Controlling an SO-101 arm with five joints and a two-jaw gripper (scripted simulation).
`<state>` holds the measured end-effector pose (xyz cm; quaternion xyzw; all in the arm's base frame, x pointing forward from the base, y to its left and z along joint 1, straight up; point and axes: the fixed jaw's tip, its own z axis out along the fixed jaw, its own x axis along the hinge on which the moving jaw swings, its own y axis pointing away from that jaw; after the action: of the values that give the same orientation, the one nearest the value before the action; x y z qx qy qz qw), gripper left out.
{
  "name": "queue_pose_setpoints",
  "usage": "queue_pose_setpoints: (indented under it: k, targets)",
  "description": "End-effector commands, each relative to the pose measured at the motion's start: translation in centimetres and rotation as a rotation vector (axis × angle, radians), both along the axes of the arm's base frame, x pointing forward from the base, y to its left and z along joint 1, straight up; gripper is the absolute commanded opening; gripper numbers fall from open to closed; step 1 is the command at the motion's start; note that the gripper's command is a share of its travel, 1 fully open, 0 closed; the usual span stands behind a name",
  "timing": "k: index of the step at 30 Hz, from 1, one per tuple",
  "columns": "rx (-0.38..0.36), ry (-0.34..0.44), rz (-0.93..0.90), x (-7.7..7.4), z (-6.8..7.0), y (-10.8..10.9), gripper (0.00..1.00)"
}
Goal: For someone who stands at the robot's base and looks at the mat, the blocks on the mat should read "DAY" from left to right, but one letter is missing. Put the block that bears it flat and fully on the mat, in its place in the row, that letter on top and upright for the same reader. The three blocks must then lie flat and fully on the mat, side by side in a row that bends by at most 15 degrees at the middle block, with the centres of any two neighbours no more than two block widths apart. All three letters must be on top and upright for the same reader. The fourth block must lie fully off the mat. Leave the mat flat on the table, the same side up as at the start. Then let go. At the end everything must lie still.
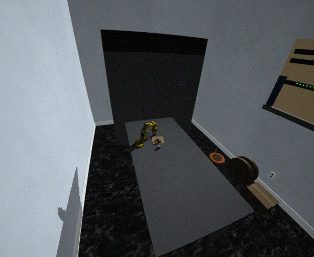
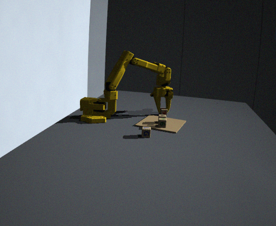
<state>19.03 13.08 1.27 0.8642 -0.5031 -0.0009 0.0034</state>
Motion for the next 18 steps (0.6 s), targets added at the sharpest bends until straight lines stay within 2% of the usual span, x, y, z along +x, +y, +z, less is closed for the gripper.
queue_pose_setpoints:
  k: [1, 10, 18]
  targets:
    - [0.037, -0.051, 0.003, 0.7, 1.2, 0.5, 0.0]
    - [0.037, -0.052, 0.003, 0.7, 1.6, 0.5, 0.0]
    - [0.04, -0.055, 0.003, 0.7, 3.7, 0.5, 0.0]
